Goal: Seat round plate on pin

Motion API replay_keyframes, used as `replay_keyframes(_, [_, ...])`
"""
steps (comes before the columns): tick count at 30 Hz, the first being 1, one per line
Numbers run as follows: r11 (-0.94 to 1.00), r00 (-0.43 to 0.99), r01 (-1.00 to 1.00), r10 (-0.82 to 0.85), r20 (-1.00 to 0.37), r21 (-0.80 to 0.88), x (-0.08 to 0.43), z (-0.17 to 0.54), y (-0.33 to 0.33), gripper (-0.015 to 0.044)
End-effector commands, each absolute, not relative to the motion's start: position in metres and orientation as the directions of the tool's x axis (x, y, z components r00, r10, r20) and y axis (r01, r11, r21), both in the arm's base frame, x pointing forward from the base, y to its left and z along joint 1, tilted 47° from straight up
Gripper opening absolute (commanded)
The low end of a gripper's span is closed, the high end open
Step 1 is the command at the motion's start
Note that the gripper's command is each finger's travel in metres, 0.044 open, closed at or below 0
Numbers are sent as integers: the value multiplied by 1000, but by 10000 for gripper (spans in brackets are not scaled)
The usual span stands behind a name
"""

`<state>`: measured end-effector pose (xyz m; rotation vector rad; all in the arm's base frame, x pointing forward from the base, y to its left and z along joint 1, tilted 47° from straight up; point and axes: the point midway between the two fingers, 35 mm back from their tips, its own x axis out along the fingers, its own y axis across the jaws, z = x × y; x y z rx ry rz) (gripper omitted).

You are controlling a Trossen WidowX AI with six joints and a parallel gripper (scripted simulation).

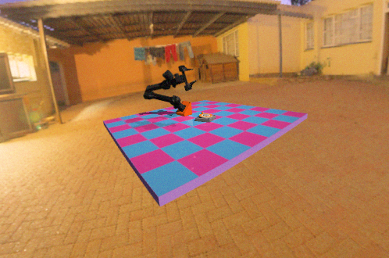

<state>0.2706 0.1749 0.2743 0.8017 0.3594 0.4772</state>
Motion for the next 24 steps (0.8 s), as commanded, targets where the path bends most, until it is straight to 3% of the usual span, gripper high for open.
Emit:
replay_keyframes(1, [607, 836, -259, 530, -140, 752, 272, 272, 175, 374])
replay_keyframes(8, [846, 736, 84, 303, -605, 526, 296, 171, 178, 190])
replay_keyframes(11, [888, 688, 140, 231, -687, 439, 296, 150, 175, 111])
replay_keyframes(15, [959, 532, 235, 8, -847, 157, 290, 99, 162, 6])
replay_keyframes(19, [968, 426, 249, -138, -894, -31, 282, 74, 152, 0])
replay_keyframes(24, [897, 232, 180, -437, -869, -404, 265, 41, 128, 0])
